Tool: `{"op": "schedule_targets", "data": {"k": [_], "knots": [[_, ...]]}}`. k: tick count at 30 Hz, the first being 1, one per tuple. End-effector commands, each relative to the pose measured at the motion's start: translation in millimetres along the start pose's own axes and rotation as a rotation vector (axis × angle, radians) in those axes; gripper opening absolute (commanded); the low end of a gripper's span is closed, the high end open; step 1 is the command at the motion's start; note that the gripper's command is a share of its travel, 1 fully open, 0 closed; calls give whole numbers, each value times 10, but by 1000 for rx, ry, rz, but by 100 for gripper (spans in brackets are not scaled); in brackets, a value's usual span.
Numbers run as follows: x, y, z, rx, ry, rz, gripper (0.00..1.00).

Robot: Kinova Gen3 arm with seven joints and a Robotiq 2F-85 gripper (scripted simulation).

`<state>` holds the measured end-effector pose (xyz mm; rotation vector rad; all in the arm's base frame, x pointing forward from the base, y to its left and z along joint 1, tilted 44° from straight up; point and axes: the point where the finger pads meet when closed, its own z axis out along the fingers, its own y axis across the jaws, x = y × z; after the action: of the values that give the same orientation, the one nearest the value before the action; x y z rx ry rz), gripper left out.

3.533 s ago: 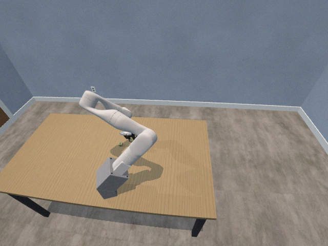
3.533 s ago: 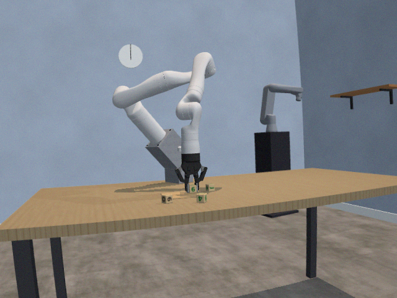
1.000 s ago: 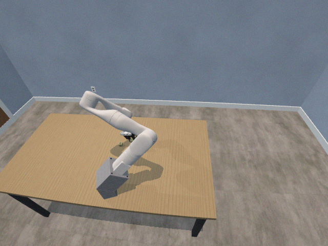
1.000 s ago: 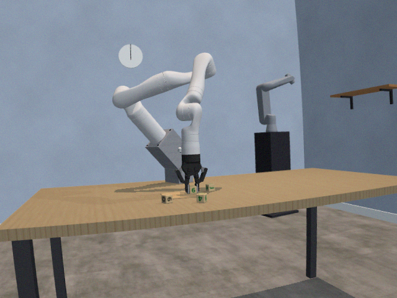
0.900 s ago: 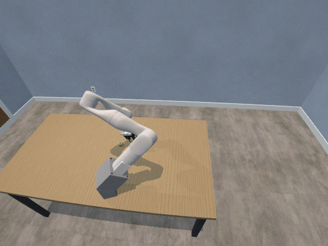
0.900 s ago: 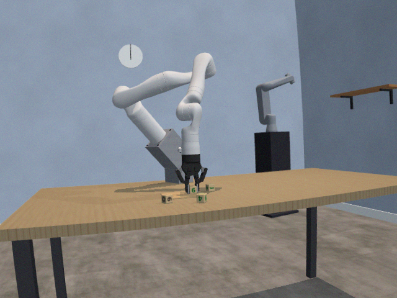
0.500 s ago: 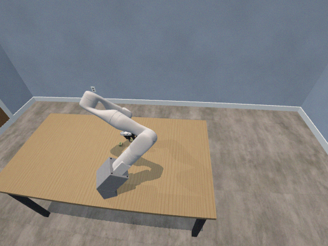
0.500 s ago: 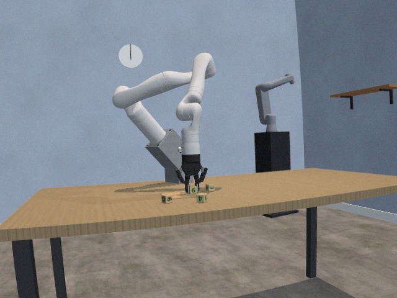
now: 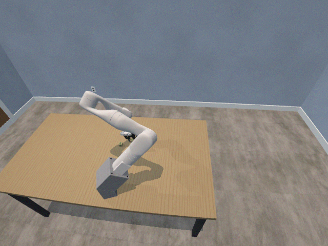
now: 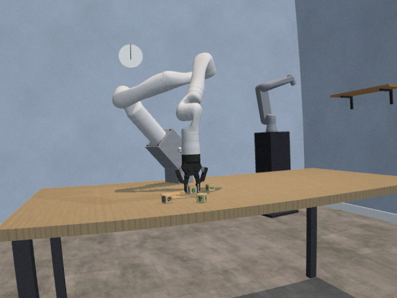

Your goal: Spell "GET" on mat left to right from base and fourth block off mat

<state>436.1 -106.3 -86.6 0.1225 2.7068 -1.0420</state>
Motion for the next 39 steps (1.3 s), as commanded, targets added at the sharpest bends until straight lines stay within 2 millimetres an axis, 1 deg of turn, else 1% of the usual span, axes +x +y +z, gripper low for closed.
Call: {"op": "schedule_targets", "data": {"k": [1,2,15,18,22,30,32,36,39], "knots": [[-5,4,-6,-1,-1,0,42],[-5,4,-6,-1,-1,0,46],[-5,4,-15,-1,-1,0,46],[-5,4,-62,-1,-1,0,46],[-5,4,-205,-1,-1,0,46],[-5,4,-630,-1,-1,0,46],[-5,4,-630,-1,-1,0,46],[-4,3,-801,-1,-1,0,46],[-4,3,-876,-1,-1,0,46]]}}
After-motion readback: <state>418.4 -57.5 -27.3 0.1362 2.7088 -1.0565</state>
